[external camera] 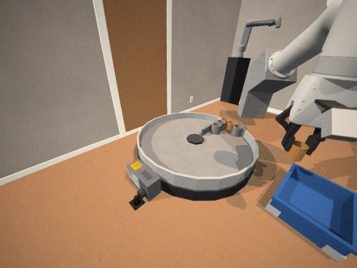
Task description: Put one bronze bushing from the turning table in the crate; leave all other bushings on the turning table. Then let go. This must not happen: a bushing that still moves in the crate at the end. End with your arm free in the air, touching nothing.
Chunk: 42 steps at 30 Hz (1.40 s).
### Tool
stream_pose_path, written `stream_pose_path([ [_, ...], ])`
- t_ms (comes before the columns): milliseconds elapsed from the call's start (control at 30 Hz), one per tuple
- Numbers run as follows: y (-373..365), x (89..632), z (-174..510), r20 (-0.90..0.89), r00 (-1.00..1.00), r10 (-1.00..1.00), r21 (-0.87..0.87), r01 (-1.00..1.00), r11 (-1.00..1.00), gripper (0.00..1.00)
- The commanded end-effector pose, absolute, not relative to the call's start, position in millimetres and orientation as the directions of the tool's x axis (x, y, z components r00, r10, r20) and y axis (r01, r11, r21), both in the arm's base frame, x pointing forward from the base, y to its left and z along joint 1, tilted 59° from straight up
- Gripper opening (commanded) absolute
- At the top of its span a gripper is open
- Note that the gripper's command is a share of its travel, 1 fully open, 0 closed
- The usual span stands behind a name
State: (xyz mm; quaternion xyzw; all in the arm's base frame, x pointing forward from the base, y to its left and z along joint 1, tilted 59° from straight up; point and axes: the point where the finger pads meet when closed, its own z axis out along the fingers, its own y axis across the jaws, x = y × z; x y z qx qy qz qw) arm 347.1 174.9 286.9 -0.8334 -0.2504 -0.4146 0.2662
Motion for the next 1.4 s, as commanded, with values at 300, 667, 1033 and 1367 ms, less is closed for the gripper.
stream_pose_path([
  [300, 232, 323, 336, 0.820, 0.537, 0.198, -0.234, 0.630, -0.741, 0.00],
  [667, 235, 321, 339, 0.820, 0.537, 0.198, -0.234, 0.630, -0.741, 0.00],
  [1033, 237, 323, 337, 0.820, 0.537, 0.198, -0.234, 0.630, -0.741, 0.00],
  [1367, 270, 351, 312, 0.820, 0.537, 0.198, -0.234, 0.630, -0.741, 0.00],
])
